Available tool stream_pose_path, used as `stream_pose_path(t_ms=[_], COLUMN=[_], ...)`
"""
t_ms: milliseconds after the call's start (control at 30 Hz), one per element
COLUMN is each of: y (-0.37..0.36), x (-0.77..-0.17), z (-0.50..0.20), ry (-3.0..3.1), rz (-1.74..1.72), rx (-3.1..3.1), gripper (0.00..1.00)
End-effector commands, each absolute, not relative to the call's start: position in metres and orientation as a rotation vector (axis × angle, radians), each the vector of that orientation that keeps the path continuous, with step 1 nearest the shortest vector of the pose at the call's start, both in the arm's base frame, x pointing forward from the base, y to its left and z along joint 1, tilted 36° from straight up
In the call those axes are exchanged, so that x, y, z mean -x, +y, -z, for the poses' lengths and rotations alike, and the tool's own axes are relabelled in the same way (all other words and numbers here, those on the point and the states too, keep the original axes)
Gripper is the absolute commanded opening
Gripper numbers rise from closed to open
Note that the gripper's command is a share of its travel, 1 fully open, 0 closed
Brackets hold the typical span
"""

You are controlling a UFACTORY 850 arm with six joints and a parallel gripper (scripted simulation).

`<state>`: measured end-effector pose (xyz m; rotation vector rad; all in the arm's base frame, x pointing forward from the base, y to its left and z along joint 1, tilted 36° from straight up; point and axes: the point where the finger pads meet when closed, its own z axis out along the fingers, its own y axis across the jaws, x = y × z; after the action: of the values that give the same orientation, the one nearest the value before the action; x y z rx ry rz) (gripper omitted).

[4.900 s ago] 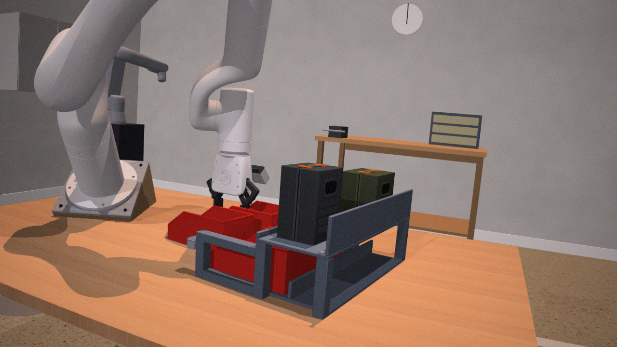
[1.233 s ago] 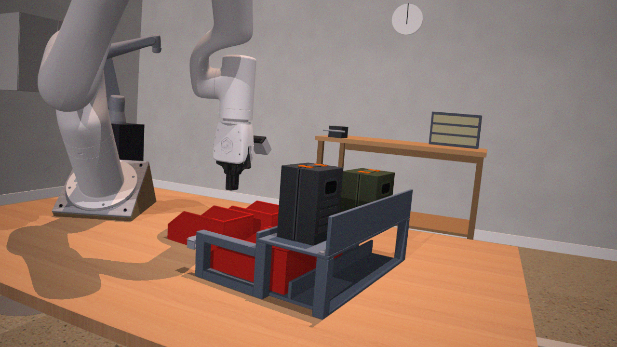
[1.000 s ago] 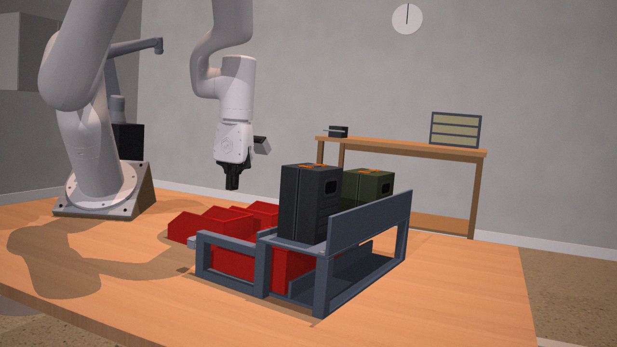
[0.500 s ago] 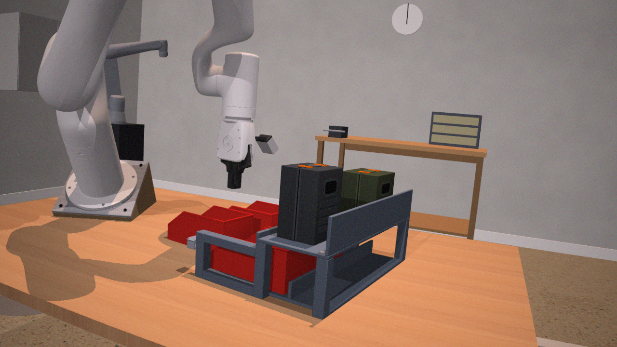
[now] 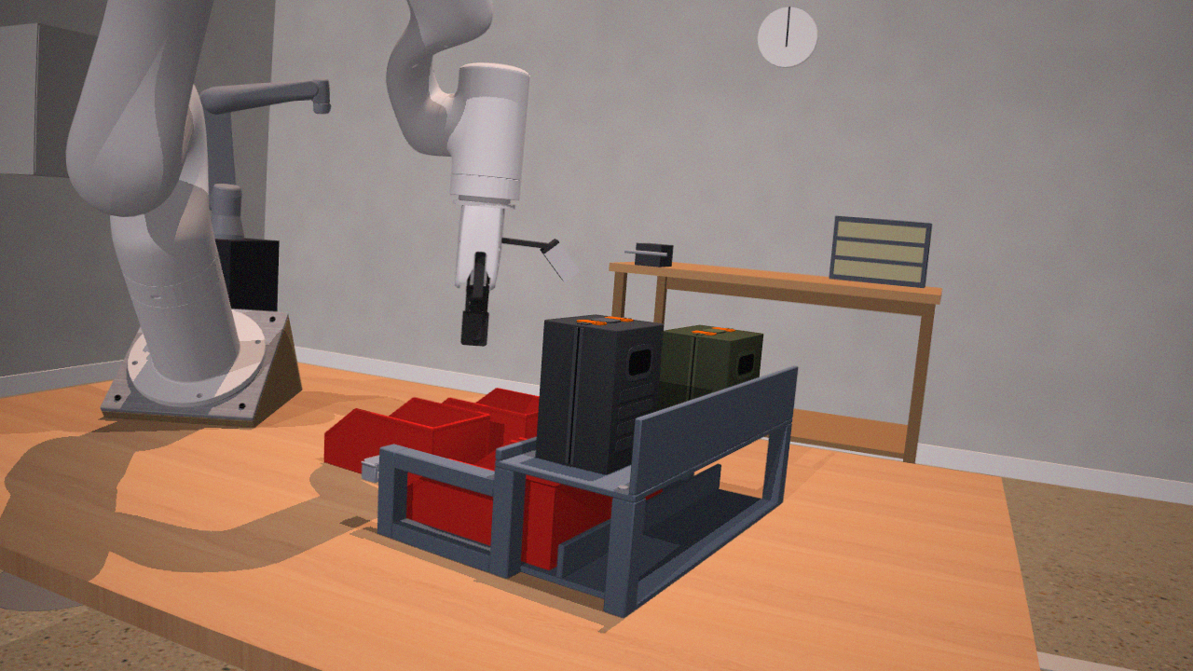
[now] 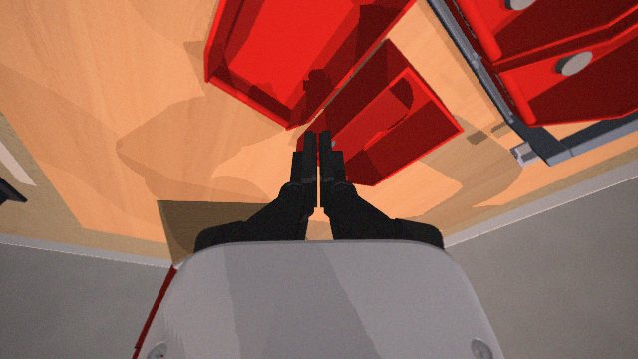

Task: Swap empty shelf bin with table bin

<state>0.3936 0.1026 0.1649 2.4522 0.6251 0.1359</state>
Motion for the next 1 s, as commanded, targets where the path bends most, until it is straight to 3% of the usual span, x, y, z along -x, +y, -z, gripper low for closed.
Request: stream_pose_path(t_ms=[0, 167, 200, 967], y=[0.0998, 0.0990, 0.0990, 0.0990], x=[-0.3998, -0.4009, -0.4009, -0.4009], z=[-0.1782, -0.1808, -0.1808, -0.1808], ry=[0.406, 0.037, -0.023, -0.227], rz=[-0.221, -0.334, -0.353, -0.427], rx=[-2.501, -2.555, -2.558, -2.556], gripper=[0.00, 0.00, 0.26, 0.26])
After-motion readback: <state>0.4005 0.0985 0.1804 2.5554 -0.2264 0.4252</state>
